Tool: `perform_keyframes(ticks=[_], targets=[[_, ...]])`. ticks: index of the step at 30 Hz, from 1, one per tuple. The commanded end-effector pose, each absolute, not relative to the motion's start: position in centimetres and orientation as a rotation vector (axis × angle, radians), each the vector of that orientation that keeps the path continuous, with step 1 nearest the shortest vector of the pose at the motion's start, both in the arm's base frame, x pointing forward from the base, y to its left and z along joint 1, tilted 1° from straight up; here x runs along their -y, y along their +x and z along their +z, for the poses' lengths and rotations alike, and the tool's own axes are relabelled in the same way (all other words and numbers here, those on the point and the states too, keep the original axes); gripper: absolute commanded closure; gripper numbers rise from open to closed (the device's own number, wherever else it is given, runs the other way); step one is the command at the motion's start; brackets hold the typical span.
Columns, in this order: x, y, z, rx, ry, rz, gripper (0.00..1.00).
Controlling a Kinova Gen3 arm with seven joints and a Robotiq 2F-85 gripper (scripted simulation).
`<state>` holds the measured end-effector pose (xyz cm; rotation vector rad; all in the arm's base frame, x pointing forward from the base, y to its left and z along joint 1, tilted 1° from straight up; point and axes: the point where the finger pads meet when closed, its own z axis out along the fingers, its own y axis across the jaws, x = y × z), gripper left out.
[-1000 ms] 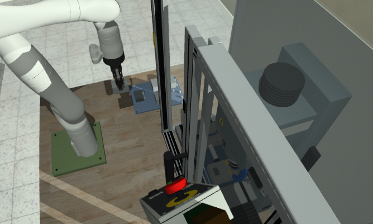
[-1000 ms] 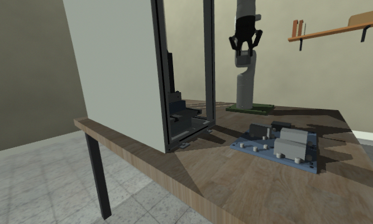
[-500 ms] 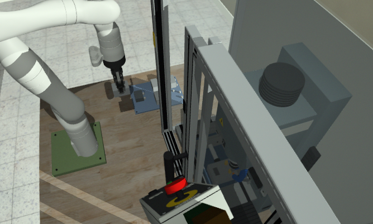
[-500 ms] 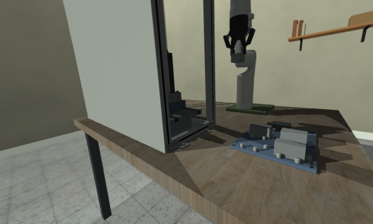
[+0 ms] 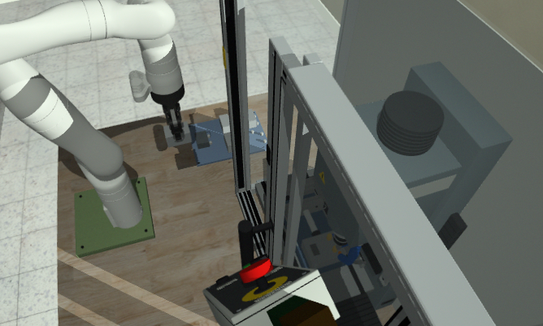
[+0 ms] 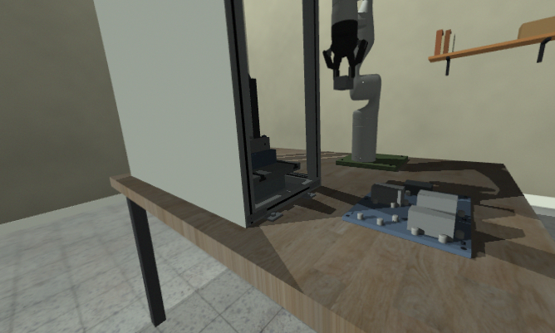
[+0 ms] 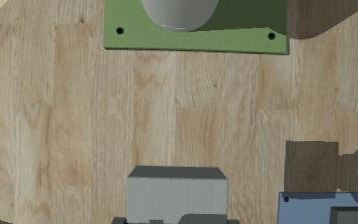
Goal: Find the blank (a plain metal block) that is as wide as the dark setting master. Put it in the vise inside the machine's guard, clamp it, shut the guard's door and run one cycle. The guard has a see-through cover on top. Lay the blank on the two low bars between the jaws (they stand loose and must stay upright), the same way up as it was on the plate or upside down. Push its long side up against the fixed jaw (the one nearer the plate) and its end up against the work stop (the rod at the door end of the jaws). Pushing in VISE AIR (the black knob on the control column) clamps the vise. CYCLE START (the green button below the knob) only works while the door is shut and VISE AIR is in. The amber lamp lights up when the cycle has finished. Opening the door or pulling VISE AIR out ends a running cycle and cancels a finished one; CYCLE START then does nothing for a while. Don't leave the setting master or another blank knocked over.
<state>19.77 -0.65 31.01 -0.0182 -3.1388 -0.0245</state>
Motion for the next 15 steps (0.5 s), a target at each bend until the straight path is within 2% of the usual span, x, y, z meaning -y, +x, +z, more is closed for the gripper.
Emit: perform_keyframes(ticks=[1, 15], targets=[[3.2, 19.8, 32.1, 3.143, -0.021, -0.021, 0.9], [5.1, 19.8, 32.8, 3.144, -0.021, -0.02, 0.9]])
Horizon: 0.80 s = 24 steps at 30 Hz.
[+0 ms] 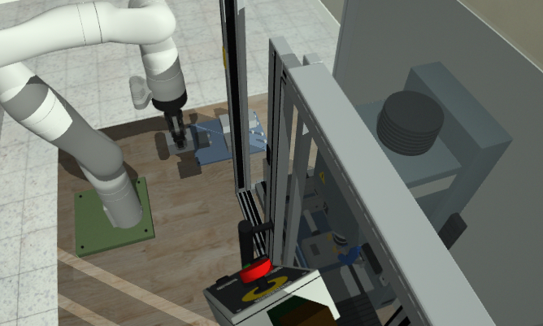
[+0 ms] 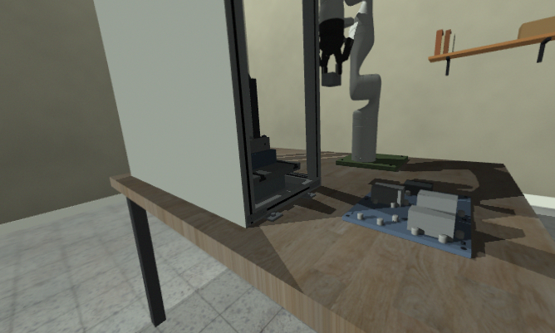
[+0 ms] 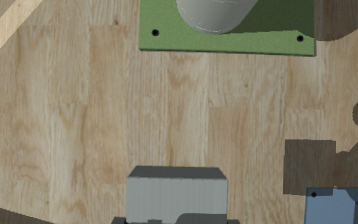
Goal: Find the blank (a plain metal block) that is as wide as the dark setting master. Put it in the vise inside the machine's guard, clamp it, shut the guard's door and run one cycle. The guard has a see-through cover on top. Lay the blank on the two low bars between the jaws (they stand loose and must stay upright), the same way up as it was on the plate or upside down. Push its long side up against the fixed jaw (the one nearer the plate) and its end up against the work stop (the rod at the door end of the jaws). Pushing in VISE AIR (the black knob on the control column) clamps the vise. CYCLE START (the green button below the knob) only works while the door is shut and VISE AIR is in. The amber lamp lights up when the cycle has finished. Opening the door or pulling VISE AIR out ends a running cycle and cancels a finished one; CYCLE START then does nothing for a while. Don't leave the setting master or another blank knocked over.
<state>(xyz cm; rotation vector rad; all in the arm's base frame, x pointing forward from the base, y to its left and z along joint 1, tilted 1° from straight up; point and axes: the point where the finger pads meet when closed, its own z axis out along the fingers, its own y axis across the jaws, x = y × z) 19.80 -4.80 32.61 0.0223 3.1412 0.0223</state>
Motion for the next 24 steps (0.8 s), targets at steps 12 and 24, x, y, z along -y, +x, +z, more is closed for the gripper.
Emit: perform_keyframes(ticks=[12, 24], targets=[[9.4, 19.8, 34.5, -3.139, 0.021, 0.02, 0.9], [13.9, 19.8, 36.2, -3.139, 0.021, 0.019, 0.9]])
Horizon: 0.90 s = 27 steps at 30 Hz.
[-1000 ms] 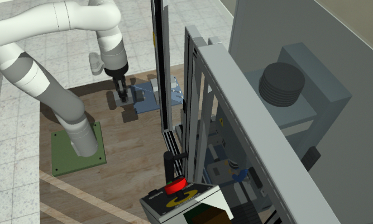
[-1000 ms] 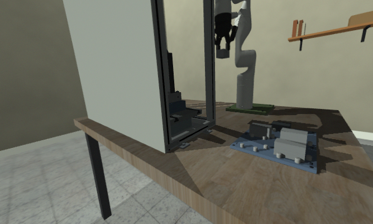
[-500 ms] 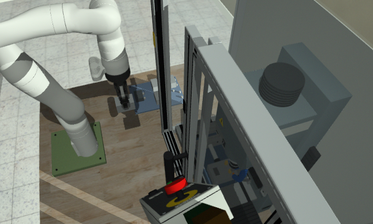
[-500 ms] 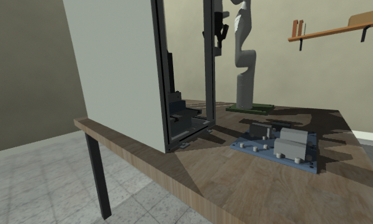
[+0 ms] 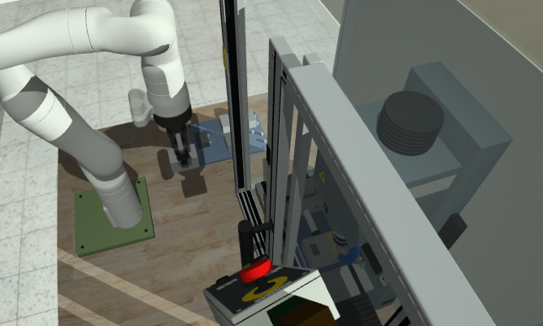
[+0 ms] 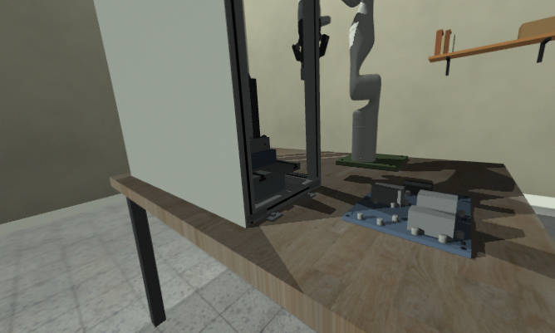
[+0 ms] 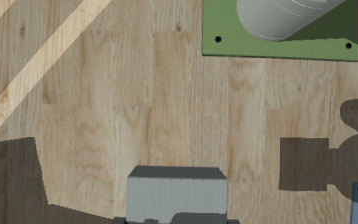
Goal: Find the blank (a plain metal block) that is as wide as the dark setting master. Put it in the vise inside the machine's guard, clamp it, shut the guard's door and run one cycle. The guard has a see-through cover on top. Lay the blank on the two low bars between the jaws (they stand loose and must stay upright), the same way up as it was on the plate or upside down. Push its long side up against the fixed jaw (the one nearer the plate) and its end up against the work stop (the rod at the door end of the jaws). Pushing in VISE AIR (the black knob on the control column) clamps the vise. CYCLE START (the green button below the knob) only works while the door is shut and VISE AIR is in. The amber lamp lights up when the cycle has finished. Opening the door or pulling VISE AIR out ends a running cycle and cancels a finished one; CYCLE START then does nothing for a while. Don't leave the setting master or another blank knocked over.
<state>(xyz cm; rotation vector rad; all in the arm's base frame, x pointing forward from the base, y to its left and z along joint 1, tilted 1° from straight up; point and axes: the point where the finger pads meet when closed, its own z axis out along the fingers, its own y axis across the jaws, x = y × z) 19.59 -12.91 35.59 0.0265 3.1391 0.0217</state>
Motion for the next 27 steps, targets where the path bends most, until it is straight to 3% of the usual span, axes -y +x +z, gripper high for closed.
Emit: perform_keyframes(ticks=[1, 27], targets=[[13.9, 19.8, 36.2, -3.139, 0.021, 0.019, 0.9], [17.7, 19.7, 37.8, -3.139, 0.021, 0.019, 0.9]])
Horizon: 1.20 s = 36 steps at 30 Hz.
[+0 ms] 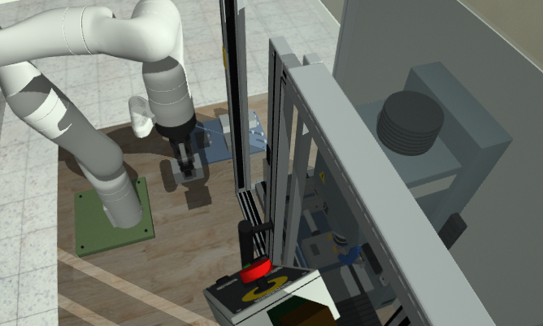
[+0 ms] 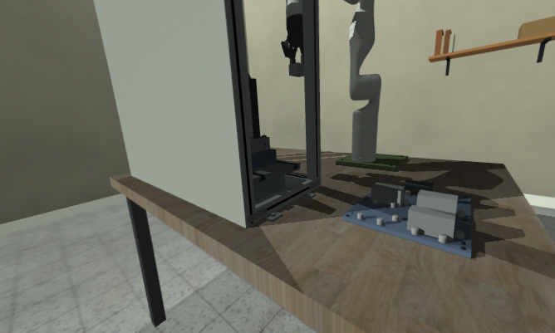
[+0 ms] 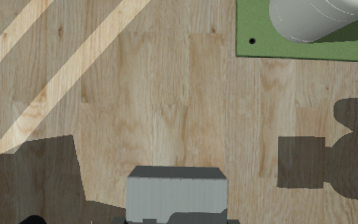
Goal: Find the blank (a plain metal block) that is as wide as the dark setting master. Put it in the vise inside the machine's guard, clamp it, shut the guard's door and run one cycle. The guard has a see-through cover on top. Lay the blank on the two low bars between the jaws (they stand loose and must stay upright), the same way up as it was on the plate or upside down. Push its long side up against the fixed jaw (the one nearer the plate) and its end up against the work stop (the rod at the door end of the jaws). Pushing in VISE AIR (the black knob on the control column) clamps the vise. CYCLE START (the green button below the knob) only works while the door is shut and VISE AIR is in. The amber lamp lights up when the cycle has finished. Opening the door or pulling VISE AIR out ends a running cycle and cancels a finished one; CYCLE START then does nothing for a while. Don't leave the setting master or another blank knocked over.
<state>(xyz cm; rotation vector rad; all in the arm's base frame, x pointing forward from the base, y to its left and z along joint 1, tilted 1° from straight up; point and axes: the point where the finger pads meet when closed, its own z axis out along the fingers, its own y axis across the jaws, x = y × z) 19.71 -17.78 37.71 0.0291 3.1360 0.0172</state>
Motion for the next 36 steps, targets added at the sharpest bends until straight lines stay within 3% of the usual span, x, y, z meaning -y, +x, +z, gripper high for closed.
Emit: perform_keyframes(ticks=[1, 5, 17, 22, 36], targets=[[17.8, 19.7, 36.7, -3.136, 0.027, 0.017, 0.9], [17.7, 19.7, 32.7, -3.139, 0.021, 0.019, 0.9], [17.7, 19.7, 32.7, -3.139, 0.021, 0.019, 0.9], [17.6, 19.7, 27.9, -3.139, 0.021, 0.019, 0.9], [17.7, 19.6, 26.4, -3.14, 0.027, 0.016, 0.9]])
